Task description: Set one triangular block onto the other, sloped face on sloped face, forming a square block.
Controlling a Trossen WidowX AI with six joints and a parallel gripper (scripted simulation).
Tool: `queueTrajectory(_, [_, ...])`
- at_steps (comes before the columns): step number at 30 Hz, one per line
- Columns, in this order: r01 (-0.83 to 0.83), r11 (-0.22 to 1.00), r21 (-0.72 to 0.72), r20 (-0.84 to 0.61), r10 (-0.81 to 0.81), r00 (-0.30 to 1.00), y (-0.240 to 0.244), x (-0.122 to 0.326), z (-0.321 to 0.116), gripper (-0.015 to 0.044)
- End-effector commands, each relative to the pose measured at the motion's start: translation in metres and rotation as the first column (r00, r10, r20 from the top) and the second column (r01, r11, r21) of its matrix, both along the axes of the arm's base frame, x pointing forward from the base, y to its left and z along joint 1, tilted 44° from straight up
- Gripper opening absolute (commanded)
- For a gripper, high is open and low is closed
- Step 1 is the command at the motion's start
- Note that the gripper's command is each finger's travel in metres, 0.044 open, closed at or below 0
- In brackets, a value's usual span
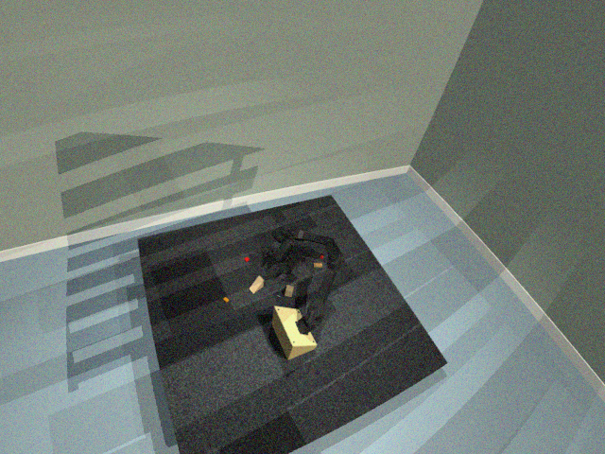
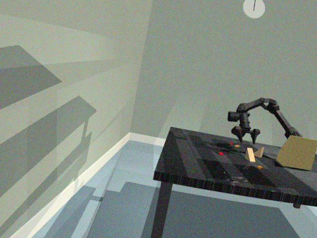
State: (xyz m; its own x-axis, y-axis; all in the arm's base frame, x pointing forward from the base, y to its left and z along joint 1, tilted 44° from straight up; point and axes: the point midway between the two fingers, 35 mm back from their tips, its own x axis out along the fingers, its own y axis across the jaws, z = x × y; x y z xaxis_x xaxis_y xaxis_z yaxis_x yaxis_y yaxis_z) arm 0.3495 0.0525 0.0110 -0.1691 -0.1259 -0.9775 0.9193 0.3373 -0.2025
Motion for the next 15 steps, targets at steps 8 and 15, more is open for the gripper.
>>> queueTrajectory(8, [0.001,1.000,0.005,-0.005,-0.001,1.000,-0.002,0.000,-0.019,0.0440])
queueTrajectory(15, [0.001,1.000,0.006,-0.005,-0.001,1.000,-0.003,-0.001,-0.030,0.0440])
